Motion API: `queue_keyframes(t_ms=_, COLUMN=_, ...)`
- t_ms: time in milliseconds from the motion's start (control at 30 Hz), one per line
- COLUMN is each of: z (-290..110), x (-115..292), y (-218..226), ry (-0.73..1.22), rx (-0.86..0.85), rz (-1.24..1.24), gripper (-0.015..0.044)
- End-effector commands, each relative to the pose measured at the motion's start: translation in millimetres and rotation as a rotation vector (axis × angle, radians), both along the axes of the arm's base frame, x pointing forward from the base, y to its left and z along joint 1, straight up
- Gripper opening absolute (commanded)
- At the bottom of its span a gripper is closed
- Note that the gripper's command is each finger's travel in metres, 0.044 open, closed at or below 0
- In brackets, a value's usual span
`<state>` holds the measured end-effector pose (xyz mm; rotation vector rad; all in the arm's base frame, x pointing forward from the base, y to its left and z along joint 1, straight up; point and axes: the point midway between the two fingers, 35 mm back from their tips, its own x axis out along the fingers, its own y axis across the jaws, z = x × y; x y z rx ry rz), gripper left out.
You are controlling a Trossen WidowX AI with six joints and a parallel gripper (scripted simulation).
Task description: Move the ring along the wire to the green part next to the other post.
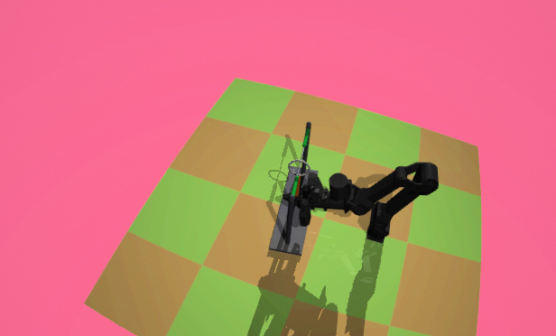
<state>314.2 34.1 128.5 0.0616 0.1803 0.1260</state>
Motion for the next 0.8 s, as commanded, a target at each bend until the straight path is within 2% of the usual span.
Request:
queue_keyframes(t_ms=0, z=2, x=0, y=1, ry=-0.006, rx=-0.017, rz=-0.004, gripper=-0.015)
queue_keyframes(t_ms=767, z=1, x=-2, y=17, ry=-0.012, rx=-0.072, rz=-0.009, gripper=-0.015)
